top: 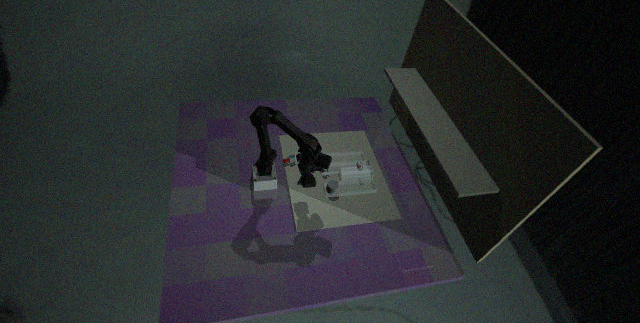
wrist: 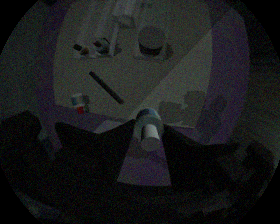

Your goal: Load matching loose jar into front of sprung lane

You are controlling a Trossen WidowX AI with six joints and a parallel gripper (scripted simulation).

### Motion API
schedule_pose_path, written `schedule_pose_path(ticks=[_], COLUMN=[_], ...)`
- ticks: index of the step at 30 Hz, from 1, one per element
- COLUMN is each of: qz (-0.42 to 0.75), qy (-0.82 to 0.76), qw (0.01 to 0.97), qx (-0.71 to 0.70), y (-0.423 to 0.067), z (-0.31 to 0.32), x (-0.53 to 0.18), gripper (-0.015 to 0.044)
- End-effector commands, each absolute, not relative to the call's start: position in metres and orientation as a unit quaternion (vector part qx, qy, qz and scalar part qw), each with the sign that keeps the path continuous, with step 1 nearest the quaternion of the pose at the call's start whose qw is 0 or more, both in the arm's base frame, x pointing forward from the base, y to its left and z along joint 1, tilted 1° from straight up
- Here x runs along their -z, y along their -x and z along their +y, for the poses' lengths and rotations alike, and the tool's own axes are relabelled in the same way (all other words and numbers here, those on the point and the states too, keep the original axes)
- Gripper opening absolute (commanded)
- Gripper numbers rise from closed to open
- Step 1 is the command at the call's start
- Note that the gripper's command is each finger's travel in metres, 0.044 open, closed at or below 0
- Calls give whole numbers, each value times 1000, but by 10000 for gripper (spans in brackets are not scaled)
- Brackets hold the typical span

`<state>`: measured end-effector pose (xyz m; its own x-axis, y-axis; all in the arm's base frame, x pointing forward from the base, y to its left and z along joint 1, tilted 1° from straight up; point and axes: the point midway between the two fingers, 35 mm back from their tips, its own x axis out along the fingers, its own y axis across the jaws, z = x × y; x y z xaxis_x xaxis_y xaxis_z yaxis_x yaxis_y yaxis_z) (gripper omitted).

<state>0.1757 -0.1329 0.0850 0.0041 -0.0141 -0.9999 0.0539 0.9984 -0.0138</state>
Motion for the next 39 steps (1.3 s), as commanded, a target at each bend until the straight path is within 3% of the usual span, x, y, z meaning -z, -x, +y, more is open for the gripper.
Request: schedule_pose_path(ticks=[1,39], qz=[706,702], qy=[-10,-24], qw=[708,712], qx=[20,26], y=[-184,-290], z=[-127,3], x=[-85,-35], gripper=[0,0])
